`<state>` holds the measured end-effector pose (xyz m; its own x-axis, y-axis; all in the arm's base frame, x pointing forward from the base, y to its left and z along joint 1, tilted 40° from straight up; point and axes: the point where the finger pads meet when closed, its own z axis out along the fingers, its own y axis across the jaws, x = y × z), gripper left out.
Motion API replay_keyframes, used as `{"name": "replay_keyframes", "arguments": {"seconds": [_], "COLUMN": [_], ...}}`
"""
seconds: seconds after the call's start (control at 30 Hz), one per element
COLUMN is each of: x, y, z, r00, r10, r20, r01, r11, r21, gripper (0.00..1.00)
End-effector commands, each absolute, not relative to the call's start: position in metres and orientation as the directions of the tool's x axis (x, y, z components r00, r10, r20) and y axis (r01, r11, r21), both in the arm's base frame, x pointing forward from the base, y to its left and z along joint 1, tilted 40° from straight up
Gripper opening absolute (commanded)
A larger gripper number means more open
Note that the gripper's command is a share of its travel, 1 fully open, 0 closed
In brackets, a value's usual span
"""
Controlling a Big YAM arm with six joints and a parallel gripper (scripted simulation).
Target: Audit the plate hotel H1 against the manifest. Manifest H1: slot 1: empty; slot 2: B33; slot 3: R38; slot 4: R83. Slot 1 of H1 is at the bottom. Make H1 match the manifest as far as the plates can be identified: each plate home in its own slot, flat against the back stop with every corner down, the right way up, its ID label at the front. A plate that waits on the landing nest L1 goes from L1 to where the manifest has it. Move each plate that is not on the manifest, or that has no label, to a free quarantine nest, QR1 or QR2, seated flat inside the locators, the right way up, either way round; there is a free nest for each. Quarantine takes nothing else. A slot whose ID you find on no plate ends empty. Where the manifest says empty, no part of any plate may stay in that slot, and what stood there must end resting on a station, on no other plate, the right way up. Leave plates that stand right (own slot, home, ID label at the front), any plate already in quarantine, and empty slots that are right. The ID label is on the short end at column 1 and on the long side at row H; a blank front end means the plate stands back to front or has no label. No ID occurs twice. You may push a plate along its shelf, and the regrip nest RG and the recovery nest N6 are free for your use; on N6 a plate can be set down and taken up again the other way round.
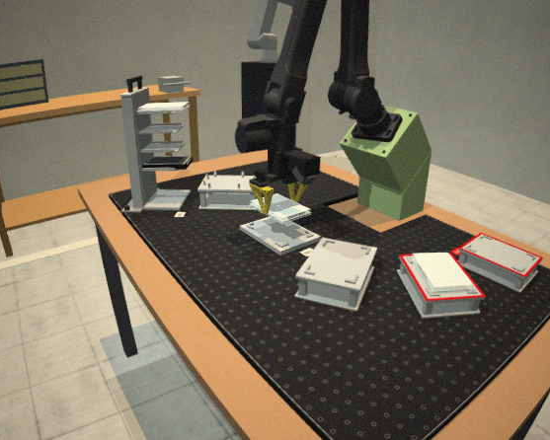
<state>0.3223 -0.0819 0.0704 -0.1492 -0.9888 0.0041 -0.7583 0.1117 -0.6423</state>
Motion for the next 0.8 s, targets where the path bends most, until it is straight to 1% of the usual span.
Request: {"name": "replay_keyframes", "arguments": {"seconds": [0.0, 0.77], "x": [0.3347, 0.3434], "y": [-0.0807, -0.0824], "z": [0.0780, 0.0684], "r00": [-0.147, -0.148], "r10": [-0.989, -0.989], "r20": [0.000, 0.000], "r01": [-0.742, -0.742], "r11": [0.110, 0.111], "r21": [-0.662, -0.662], "gripper": [0.86, 0.86]}}
